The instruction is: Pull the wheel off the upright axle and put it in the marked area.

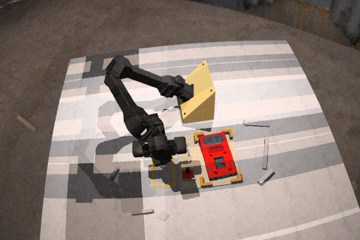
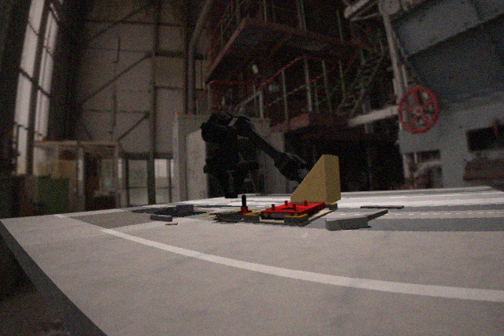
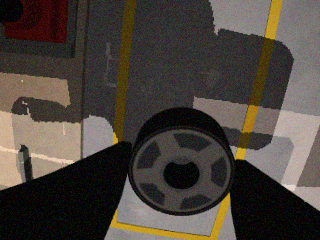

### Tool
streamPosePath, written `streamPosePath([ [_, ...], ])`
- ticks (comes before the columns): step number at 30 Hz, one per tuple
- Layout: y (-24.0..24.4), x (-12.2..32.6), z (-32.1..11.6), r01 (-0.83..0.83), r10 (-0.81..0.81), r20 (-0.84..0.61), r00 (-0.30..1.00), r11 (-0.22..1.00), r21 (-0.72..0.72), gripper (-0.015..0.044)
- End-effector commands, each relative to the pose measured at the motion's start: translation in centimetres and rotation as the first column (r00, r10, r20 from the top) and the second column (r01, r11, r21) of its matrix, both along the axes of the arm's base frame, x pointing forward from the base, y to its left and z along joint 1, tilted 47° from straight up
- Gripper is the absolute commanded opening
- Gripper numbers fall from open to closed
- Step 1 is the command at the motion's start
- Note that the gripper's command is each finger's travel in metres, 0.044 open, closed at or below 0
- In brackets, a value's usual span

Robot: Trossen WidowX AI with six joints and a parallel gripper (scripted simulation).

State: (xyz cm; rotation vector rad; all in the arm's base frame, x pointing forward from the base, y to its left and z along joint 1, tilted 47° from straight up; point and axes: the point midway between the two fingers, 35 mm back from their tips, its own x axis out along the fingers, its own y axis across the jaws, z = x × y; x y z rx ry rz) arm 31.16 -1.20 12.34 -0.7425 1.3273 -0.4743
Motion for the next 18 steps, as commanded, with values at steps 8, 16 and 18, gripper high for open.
streamPosePath([
  [8,-3.8,0.5,-3.4,0.001,-0.001,-0.006,1.0,1.0,-0.013,0.0],
  [16,-3.5,0.5,-3.1,0.003,-0.003,-0.003,1.0,1.0,-0.009,0.0105],
  [18,-3.5,0.5,-3.1,0.003,-0.003,-0.003,1.0,1.0,-0.009,0.0157],
])
